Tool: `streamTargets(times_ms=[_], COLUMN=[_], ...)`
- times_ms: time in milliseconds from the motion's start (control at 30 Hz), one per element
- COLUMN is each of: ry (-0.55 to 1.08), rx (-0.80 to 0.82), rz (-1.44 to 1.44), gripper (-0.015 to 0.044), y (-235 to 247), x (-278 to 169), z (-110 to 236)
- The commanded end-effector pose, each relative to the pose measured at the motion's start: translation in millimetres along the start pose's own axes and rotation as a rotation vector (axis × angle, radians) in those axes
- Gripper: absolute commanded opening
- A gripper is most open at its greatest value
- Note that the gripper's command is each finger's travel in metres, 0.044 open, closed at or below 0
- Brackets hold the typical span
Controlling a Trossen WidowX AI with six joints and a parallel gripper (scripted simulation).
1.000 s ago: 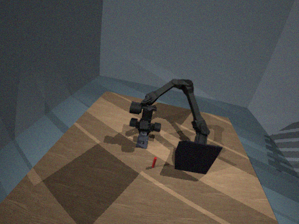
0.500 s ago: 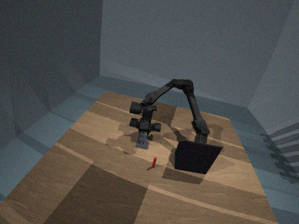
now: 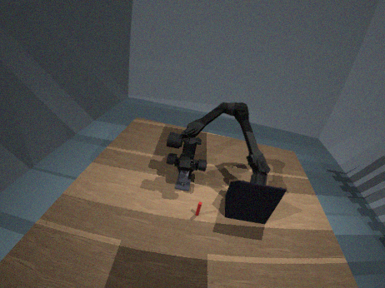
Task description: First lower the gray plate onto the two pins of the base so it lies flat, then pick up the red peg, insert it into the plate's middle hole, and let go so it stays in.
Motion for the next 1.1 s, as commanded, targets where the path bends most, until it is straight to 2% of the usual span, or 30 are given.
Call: streamTargets(times_ms=[0, 567, 833, 1067], ry=[0.007, 0.008, 0.001, 0.001], rx=[0.003, 0.003, -0.001, -0.001], rz=[0.007, 0.007, 0.000, 0.000], gripper=[0.0000, 0.0000, 0.0000, 0.0184], y=[1, 1, 0, 0], x=[0, 0, -1, -1], z=[-5, -29, -24, -24])
Point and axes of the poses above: the point midway between the two fingers, 35 mm back from their tips, its own z axis back along the fingers, its own y axis across the jaws, x = y × z, the point moved 3 cm from there along z, back along the fingers, and after that the axes turned 7 degrees about -z, right-handed, at the moved point
